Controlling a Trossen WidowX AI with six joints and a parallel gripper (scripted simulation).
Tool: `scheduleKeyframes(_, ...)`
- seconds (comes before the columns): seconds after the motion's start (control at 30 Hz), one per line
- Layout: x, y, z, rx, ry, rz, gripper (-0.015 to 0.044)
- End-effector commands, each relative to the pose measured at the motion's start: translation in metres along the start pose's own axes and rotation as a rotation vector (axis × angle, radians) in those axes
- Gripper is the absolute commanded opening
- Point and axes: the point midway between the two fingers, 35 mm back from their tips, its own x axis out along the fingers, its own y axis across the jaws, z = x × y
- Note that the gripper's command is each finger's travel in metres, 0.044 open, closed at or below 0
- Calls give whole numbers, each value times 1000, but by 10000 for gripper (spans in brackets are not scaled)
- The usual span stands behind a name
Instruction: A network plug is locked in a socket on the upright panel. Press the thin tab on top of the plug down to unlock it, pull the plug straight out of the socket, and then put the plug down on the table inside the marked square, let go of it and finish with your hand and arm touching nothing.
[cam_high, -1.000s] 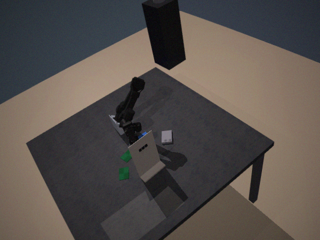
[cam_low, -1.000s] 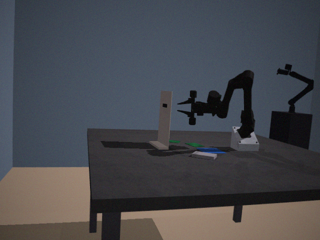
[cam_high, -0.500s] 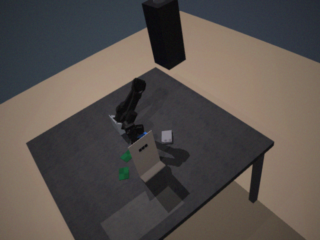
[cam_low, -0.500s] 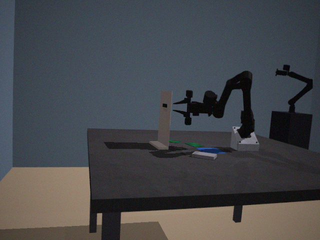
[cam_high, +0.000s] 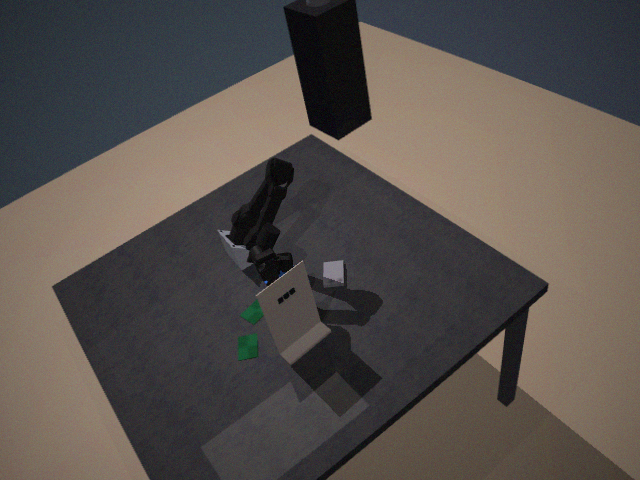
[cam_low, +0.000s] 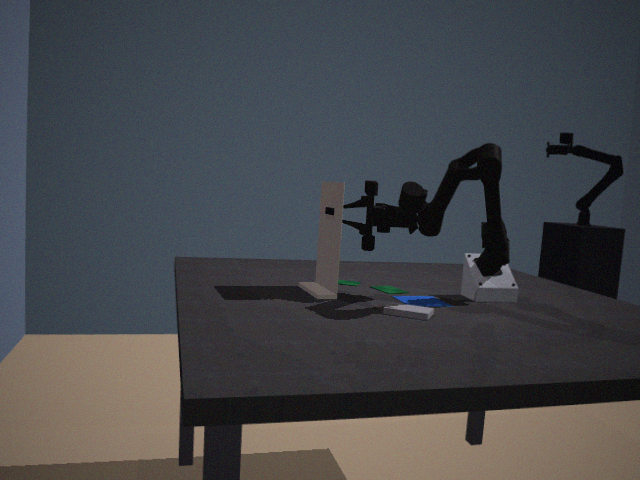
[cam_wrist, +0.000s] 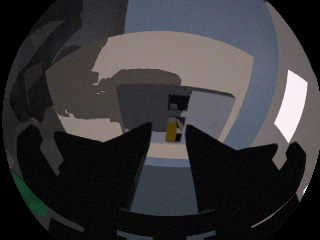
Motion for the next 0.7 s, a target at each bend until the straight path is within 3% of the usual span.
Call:
scheduleKeyframes(0.0, 4, -3, 1, -8, 1, -12, 143)
scheduleKeyframes(0.67, 4, -3, 1, -8, 1, -12, 9)
